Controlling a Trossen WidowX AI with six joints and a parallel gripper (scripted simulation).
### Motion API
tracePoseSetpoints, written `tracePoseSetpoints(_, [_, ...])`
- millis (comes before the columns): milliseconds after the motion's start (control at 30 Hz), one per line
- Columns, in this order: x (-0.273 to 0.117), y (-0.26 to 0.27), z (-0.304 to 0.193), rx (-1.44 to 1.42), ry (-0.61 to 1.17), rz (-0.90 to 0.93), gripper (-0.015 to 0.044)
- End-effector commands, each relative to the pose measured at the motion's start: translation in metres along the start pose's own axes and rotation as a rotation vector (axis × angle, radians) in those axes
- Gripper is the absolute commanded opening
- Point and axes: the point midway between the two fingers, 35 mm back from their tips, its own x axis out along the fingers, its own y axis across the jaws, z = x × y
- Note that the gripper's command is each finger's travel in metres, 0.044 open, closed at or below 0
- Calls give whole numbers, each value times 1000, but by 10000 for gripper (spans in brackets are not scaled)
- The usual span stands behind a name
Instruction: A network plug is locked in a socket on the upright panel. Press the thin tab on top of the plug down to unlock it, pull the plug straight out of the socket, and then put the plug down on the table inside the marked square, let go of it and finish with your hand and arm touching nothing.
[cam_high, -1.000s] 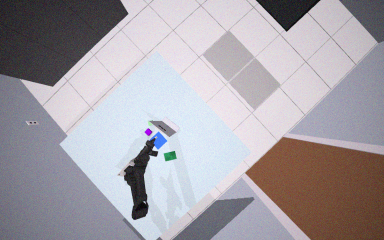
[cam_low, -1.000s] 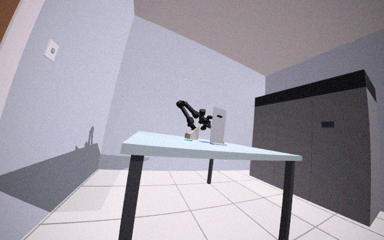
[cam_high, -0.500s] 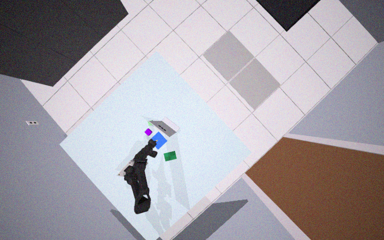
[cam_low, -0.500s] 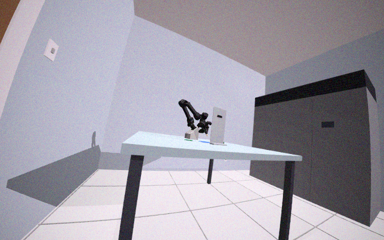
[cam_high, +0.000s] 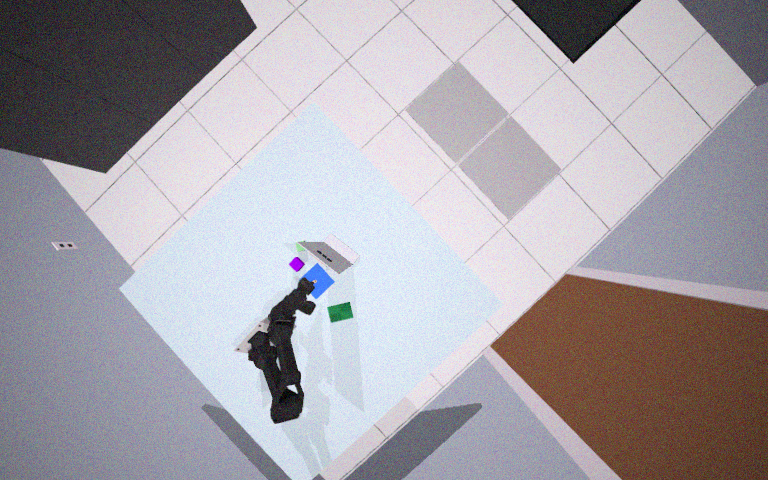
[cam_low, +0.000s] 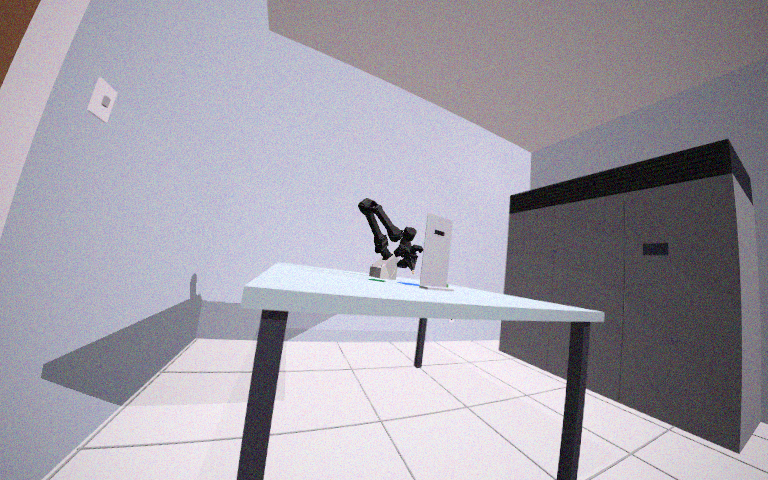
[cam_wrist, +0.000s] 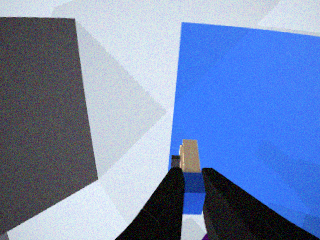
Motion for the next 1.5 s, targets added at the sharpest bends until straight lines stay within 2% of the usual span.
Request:
tracePoseSetpoints(0, [5,-4,-2,-11,6,-6,0])
tracePoseSetpoints(1467, [36,-28,-1,-14,3,-5,0])
